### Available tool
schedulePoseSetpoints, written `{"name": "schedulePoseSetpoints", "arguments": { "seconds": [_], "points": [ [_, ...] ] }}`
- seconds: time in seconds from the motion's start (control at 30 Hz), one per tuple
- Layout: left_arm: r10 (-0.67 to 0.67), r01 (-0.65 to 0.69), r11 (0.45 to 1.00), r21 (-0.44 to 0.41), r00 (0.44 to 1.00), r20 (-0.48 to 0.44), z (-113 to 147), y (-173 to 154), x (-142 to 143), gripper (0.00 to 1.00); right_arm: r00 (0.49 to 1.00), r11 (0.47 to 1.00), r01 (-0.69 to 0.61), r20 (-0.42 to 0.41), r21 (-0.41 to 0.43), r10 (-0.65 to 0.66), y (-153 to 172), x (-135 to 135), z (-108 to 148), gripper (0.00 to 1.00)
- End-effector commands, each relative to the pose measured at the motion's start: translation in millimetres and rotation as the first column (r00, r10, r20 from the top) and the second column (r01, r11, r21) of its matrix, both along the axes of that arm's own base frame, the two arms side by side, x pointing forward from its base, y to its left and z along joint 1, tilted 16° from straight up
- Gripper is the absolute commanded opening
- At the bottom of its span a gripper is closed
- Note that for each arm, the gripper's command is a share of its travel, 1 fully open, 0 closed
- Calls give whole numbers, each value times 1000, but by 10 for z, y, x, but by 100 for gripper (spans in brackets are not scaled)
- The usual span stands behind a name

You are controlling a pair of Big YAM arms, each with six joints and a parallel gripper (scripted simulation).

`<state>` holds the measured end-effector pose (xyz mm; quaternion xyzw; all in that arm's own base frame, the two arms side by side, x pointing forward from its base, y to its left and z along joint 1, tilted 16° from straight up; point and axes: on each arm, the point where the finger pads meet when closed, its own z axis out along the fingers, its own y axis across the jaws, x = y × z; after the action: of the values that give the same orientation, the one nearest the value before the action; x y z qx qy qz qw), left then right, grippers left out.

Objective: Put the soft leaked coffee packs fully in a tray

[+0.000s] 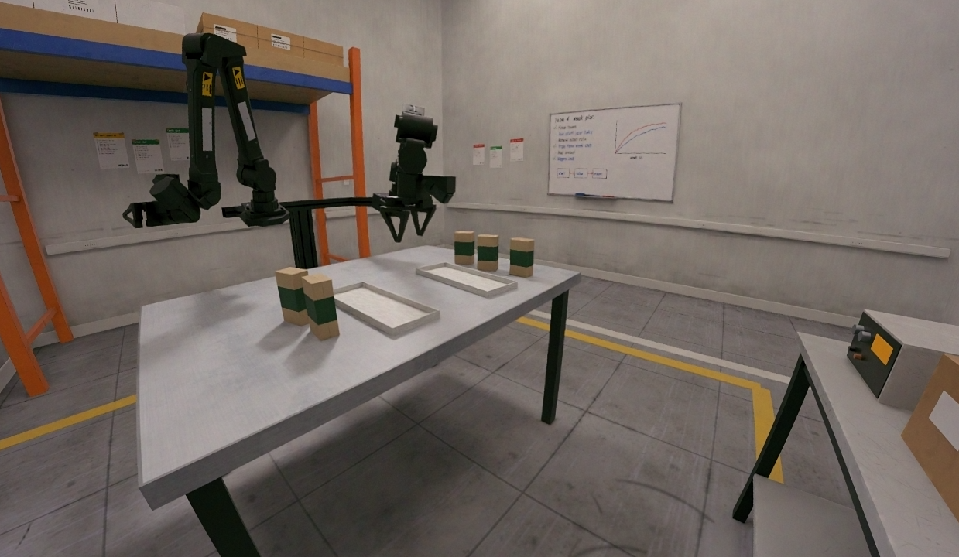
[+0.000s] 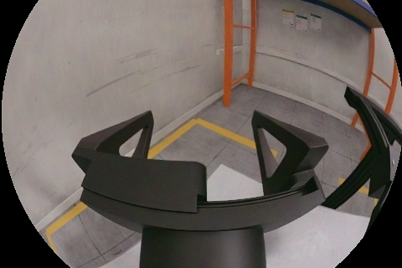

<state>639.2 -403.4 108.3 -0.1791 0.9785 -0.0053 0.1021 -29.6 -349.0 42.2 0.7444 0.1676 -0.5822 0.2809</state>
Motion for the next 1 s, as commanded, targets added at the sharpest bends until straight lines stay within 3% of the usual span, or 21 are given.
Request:
{"name": "schedulePoseSetpoints", "arguments": {
  "seconds": [0.0,0.53,0.57,0.77,0.8,0.97],
  "points": [
    [-2,2,1000,-9,1000,13,98,-21,5,100,1000,1000,1,1,-4,-1,-5,-2,12,100],
    [-2,2,1000,-9,1000,13,98,-21,5,100,1000,1000,1,1,-4,-1,-5,-2,12,100],
    [43,-41,999,-31,997,69,269,51,-13,76,999,999,-48,-10,4,48,48,109,43,76],
    [106,-103,994,-37,989,107,169,546,-230,76,966,966,-233,-84,113,243,355,498,51,76],
    [88,-85,996,-32,990,106,153,614,-276,76,955,952,-260,-104,161,278,423,551,17,76],
    [84,-81,996,-31,991,104,73,956,-500,76,891,884,-396,-128,247,435,670,880,7,76]
  ]
}}
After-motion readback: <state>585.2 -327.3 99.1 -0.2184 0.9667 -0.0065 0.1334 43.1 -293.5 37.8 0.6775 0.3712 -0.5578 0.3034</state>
